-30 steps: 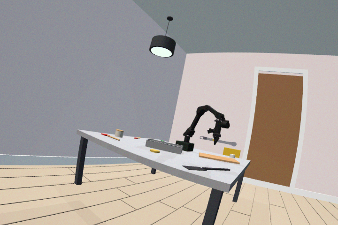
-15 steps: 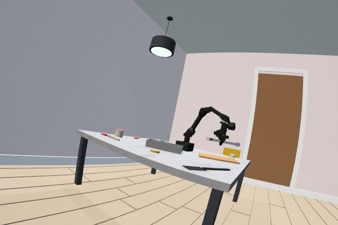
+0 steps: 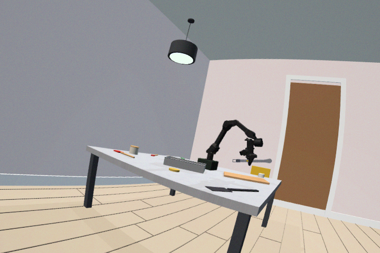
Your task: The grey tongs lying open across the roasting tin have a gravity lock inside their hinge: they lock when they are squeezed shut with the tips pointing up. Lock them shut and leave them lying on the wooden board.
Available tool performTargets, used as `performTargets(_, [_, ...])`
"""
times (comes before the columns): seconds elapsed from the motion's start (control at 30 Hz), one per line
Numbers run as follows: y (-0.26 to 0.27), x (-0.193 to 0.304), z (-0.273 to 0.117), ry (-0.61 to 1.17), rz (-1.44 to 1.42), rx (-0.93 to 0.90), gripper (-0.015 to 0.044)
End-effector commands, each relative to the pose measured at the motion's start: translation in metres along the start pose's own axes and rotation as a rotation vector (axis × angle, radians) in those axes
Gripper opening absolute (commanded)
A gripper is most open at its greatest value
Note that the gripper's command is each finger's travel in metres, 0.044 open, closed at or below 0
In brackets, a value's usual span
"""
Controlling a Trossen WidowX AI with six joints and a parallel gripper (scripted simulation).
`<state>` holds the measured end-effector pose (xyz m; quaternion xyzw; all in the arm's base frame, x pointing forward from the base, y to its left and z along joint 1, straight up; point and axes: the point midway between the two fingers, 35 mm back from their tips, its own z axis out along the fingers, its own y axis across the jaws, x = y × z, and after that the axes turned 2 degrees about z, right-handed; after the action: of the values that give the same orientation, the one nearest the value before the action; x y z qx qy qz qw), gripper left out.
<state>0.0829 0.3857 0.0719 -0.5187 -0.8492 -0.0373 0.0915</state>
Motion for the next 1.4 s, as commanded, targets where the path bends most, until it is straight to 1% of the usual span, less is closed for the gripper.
performTargets(0.0, [0.004, 0.003, -0.004, 0.117, 0.020, 0.005, -0.0150])
performTargets(0.47, [0.013, 0.002, -0.007, 0.468, 0.050, 0.037, -0.0150])
performTargets(1.0, [0.008, -0.014, -0.030, 0.849, -0.005, 0.045, -0.0150])
performTargets(1.23, [-0.002, -0.027, -0.044, 0.998, -0.063, 0.040, -0.0150])
performTargets(1.37, [-0.005, -0.031, -0.047, 1.029, -0.077, 0.039, -0.0150])
